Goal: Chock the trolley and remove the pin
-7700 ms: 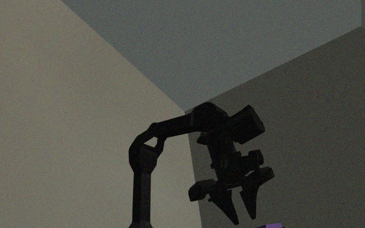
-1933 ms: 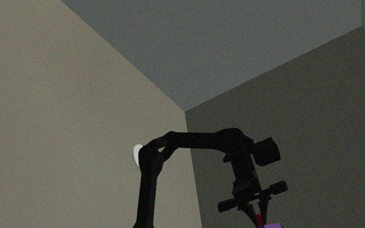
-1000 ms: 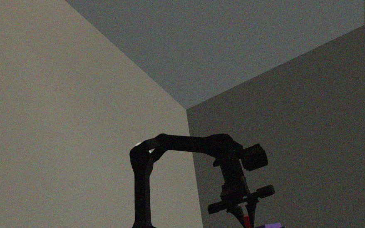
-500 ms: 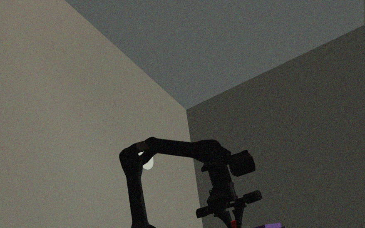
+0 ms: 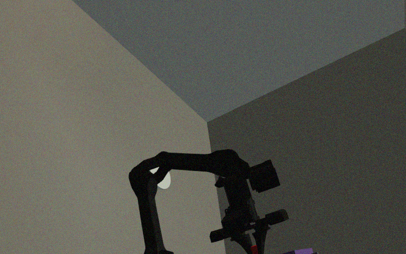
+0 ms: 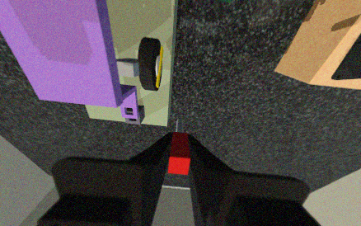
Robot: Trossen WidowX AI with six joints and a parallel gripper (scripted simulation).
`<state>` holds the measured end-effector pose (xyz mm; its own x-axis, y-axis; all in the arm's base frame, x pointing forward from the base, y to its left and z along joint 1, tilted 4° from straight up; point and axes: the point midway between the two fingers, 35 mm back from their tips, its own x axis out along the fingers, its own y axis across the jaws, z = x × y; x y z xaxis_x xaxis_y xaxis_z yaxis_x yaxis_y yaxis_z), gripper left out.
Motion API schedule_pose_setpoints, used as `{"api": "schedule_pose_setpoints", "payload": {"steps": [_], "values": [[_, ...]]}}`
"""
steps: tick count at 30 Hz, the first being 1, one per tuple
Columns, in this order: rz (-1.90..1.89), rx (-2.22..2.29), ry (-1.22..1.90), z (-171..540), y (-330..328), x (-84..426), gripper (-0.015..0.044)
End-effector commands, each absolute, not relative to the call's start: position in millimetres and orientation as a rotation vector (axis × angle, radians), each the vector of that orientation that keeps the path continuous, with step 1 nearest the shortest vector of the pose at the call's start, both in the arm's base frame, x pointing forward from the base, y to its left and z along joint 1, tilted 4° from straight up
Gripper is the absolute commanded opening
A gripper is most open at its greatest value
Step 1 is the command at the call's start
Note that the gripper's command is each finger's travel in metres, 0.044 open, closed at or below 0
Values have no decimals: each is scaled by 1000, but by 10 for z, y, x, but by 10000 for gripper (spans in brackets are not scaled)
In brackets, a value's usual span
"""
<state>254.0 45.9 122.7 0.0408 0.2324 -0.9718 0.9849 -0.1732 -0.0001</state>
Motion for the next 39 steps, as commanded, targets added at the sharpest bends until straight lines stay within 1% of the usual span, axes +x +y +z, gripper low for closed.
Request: {"api": "schedule_pose_setpoints", "payload": {"steps": [1, 39], "values": [[-1202, 1523, 1291, 1200, 311, 2502, 0], [-1211, 1513, 1282, 1015, -1171, 2206, 0]]}}
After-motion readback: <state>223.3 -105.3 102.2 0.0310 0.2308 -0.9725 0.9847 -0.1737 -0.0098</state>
